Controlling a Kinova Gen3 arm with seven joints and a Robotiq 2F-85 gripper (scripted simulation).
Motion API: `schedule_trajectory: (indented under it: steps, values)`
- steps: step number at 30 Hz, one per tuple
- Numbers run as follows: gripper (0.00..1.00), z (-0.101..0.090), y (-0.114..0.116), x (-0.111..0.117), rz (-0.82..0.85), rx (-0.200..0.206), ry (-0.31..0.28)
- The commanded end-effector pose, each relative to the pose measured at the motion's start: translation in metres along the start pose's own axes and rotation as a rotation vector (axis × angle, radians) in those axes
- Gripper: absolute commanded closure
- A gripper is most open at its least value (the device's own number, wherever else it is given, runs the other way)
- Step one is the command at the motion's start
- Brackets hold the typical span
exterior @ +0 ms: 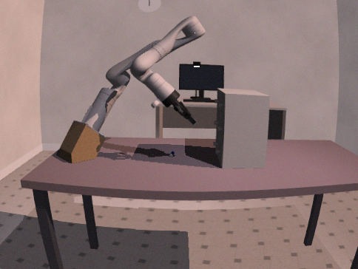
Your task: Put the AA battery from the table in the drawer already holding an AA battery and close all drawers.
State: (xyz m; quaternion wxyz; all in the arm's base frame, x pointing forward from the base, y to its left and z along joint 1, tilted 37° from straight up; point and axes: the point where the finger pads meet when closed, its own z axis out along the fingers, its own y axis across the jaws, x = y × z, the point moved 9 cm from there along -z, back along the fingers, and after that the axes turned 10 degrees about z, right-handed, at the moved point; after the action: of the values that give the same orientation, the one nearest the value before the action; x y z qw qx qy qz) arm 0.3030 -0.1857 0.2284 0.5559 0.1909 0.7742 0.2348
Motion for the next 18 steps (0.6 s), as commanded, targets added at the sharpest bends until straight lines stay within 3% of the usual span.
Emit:
schedule_trajectory:
  steps: [1, 3, 4, 18]
  values:
    - [1.00, 0.0001, -0.0015, 0.0017, 0.006, 0.002, 0.000]
    - [1.00, 0.0001, -0.0015, 0.0017, 0.006, 0.002, 0.000]
    - [0.67, 0.0001, -0.0015, 0.0017, 0.006, 0.002, 0.000]
    - [0.67, 0.0001, -0.0015, 0.0017, 0.006, 0.002, 0.000]
